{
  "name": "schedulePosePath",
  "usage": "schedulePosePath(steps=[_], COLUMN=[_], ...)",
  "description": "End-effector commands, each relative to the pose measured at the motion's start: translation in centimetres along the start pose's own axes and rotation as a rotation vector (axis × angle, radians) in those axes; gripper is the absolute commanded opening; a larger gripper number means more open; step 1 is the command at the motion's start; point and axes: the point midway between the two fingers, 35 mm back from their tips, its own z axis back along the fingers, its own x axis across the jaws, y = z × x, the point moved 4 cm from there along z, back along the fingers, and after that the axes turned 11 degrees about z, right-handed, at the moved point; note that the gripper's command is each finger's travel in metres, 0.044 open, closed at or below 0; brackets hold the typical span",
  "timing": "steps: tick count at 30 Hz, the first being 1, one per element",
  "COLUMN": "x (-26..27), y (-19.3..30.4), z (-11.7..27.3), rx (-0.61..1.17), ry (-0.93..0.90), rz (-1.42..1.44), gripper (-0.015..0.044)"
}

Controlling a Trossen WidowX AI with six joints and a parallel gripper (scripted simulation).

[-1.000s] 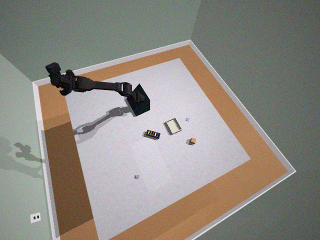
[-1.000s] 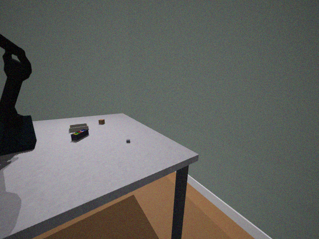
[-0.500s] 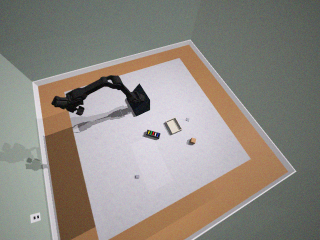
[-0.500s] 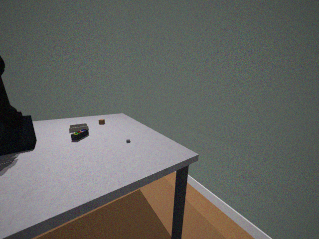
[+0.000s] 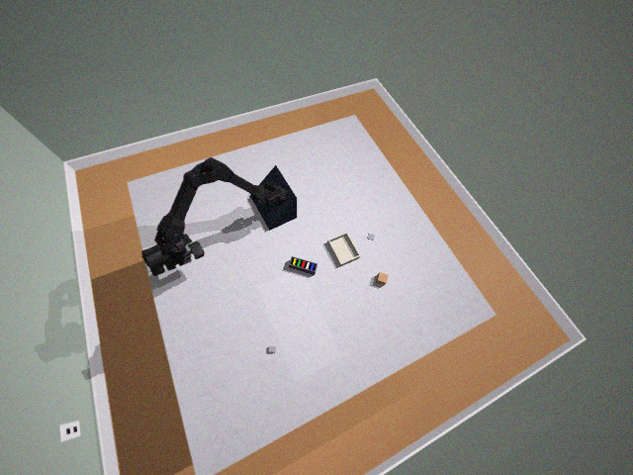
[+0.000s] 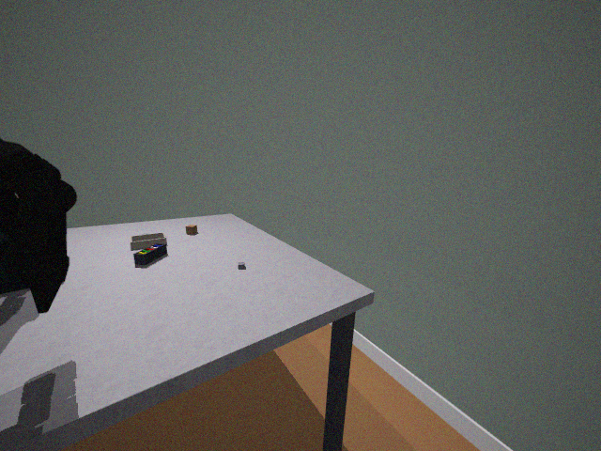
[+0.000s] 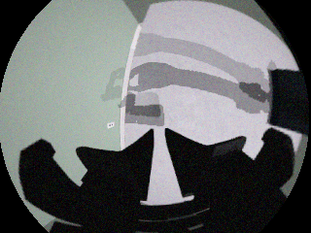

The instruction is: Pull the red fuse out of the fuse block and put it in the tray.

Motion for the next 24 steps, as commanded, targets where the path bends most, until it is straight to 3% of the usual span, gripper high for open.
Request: schedulePosePath(steps=[1,14,24], x=[-2.2,-13.8,-26.9], y=[6.5,23.4,30.0], z=[-0.6,2.9,9.8], rx=[0.108,0.367,0.480], ry=[0.054,0.117,0.045], rz=[0.230,1.005,1.732], gripper=[0.0074,0.0074,0.0074])
